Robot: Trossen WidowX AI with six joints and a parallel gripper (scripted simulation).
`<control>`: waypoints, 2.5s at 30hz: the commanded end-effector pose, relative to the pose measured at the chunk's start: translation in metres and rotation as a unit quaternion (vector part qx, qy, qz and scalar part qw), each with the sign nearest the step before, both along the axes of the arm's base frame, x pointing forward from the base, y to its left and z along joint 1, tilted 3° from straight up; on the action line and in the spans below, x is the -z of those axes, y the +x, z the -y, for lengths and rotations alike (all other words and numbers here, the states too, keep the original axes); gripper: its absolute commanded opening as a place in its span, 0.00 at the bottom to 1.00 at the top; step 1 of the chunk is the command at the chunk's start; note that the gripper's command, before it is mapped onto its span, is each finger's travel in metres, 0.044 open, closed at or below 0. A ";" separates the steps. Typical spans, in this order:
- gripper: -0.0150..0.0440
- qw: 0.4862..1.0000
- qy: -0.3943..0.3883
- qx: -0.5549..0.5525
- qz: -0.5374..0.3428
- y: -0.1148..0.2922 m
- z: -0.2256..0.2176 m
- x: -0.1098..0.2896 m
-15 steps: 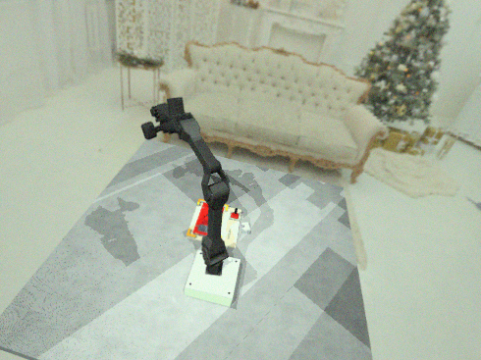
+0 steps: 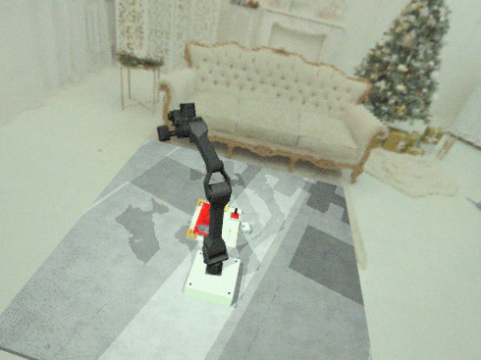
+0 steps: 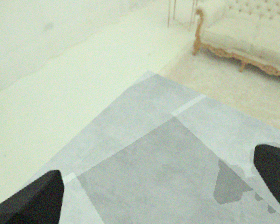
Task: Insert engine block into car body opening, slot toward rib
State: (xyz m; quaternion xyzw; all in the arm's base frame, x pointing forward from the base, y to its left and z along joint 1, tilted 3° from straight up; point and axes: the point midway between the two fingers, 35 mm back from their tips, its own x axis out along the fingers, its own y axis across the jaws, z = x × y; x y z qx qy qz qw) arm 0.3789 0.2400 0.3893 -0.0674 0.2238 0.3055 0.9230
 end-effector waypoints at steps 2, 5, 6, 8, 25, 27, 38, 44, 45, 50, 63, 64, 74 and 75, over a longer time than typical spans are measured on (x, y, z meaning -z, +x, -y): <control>1.00 0.998 0.003 0.045 -0.039 0.012 0.025 0.019; 1.00 0.995 0.006 0.076 -0.066 0.019 0.043 0.034; 1.00 0.993 0.007 0.086 -0.075 0.021 0.049 0.038; 1.00 0.989 0.011 0.110 -0.096 0.025 0.062 0.049; 1.00 0.910 0.055 0.317 -0.262 0.031 0.177 0.134; 1.00 0.895 0.061 0.341 -0.279 0.029 0.190 0.144; 1.00 0.797 0.099 0.471 -0.365 0.005 0.264 0.192; 1.00 0.731 0.123 0.535 -0.405 -0.016 0.299 0.216; 1.00 0.719 0.126 0.546 -0.411 -0.020 0.304 0.219; 1.00 0.657 0.146 0.594 -0.440 -0.041 0.330 0.237; 1.00 0.496 0.192 0.689 -0.493 -0.099 0.374 0.272; 1.00 0.496 0.192 0.689 -0.493 -0.099 0.374 0.272; 1.00 0.496 0.192 0.688 -0.493 -0.096 0.371 0.342; 1.00 0.496 0.192 0.688 -0.493 -0.096 0.371 0.342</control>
